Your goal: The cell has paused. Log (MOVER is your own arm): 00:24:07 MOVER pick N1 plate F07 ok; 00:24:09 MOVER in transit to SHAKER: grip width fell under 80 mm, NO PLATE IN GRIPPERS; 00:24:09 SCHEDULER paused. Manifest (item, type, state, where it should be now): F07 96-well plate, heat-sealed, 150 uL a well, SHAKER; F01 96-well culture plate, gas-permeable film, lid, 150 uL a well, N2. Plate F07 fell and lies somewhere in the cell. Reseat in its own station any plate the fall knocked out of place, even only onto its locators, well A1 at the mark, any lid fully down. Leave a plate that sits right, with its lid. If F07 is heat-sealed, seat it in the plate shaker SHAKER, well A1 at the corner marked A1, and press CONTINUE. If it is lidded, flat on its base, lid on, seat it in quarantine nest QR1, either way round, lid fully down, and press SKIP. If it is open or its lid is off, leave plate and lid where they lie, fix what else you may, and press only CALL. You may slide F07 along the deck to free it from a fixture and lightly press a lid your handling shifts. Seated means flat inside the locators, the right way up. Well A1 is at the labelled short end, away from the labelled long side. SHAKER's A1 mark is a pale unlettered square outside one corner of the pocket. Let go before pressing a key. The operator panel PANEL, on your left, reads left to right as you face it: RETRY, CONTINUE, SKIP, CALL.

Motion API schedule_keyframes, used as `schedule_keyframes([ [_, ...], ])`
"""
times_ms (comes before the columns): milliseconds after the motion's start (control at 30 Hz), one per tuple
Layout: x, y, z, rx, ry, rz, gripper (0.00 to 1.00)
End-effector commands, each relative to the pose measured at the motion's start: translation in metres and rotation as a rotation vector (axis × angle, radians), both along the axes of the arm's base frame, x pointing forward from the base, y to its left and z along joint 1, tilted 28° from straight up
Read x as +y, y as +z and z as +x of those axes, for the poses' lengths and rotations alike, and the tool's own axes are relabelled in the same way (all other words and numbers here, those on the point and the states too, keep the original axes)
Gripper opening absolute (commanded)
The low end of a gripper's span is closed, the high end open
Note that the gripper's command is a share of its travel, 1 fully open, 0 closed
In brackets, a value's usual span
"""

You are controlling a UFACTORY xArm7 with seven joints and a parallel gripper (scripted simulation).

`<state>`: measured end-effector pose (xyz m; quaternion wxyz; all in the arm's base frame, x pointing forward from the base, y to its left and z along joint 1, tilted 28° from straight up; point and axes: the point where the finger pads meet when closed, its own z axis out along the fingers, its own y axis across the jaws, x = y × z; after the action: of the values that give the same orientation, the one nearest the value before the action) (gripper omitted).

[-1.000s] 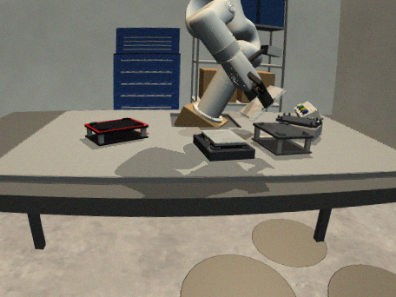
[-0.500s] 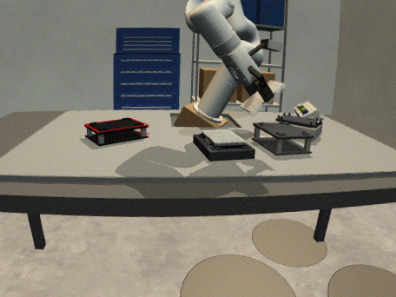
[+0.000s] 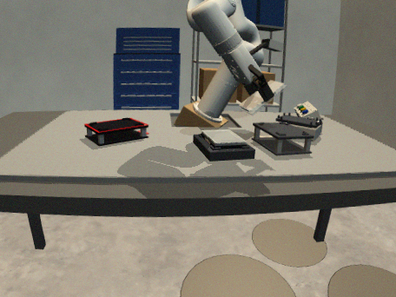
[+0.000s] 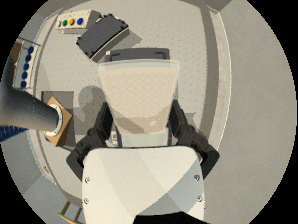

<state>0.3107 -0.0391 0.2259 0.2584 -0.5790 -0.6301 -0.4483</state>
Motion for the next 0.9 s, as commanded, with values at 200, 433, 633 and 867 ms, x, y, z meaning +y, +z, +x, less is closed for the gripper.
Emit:
schedule_keyframes([
  [200, -0.0035, -0.0013, 0.001, 0.006, -0.035, -0.118, 0.0],
  [433, -0.005, -0.0025, 0.0013, 0.011, -0.053, -0.185, 0.0],
  [633, -0.0053, -0.0027, 0.0014, 0.016, -0.072, -0.252, 0.0],
  [867, -0.0053, -0.0026, 0.0014, 0.021, -0.088, -0.308, 0.0],
])
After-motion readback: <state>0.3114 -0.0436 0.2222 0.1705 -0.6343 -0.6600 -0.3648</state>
